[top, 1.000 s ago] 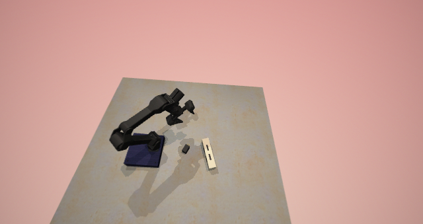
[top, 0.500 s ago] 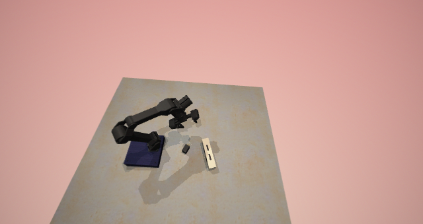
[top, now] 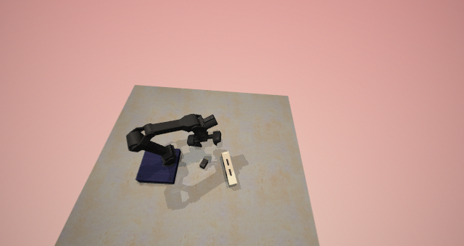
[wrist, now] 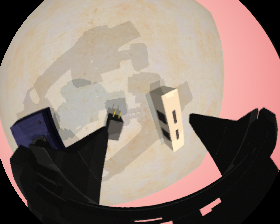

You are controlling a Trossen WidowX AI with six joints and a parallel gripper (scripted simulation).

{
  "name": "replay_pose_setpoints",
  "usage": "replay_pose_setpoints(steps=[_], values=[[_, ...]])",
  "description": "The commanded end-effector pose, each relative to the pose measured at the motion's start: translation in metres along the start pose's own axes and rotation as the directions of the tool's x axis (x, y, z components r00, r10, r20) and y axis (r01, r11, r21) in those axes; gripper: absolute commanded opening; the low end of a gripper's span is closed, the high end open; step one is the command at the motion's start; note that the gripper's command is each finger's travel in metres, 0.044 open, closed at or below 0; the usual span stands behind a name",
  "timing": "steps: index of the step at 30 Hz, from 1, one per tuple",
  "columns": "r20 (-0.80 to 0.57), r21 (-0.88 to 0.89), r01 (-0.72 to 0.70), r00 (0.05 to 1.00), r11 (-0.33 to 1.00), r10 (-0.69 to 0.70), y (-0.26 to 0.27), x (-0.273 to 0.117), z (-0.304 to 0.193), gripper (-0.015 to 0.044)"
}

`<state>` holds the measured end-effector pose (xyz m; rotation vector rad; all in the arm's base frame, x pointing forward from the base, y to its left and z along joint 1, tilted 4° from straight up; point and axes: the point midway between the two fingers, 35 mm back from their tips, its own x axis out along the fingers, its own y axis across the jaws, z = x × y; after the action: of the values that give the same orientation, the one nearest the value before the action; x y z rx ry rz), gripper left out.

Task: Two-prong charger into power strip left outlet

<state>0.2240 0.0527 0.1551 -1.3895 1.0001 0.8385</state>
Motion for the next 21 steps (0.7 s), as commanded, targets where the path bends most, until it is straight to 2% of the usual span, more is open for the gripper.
replay_pose_setpoints(steps=[1, 21], values=[[-0.016, 0.055, -0.05, 0.999, 0.997, 0.051, 0.006, 0.013, -0.008, 0.044], [-0.029, 0.337, -0.224, 0.969, 0.914, 0.247, 0.031, 0.056, -0.048, 0.044]])
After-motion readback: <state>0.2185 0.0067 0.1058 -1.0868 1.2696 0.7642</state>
